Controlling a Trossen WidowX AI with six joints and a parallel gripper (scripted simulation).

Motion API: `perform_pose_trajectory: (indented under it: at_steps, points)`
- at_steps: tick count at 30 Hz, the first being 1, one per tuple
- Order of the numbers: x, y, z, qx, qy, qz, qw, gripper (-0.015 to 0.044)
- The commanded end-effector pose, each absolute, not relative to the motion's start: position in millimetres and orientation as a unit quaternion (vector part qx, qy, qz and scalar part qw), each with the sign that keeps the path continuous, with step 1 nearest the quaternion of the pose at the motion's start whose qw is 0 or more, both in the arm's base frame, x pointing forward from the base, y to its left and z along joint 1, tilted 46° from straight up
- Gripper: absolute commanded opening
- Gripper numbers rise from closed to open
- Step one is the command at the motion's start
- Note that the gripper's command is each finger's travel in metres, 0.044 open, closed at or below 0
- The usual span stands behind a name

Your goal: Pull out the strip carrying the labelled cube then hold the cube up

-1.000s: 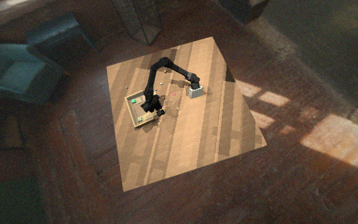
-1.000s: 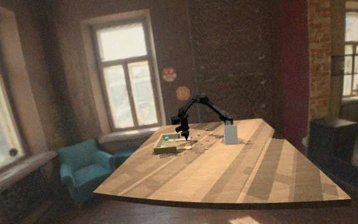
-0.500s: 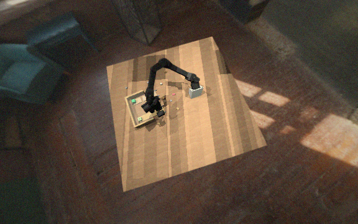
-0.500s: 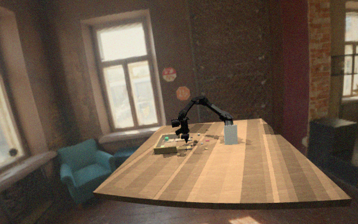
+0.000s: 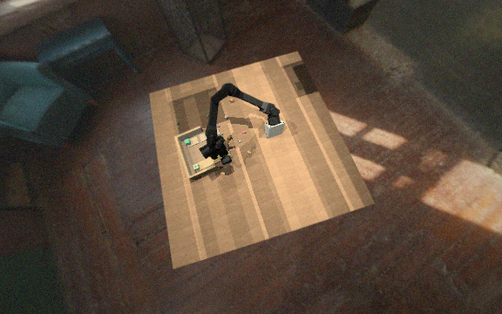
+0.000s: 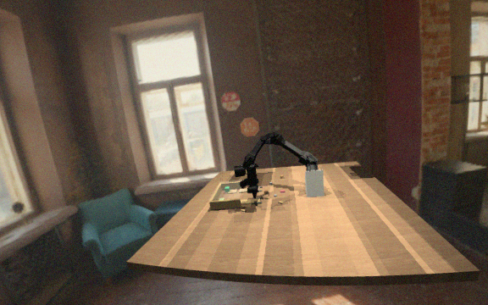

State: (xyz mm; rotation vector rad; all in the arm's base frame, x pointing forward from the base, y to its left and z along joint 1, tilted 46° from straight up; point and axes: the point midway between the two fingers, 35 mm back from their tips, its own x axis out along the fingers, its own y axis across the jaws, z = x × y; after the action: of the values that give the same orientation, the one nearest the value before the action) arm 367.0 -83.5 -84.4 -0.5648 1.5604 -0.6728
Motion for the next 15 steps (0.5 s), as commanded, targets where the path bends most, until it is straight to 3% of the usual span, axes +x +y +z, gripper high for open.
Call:
perform_pose_trajectory:
  at_steps: [1,15]
  points:
    - [364.2,-88.1,-90.3,-0.251,0.682,-0.292,0.621,0.0]
    - [362.7,-96.2,-96.7,-0.252,0.682,-0.293,0.621,0.0]
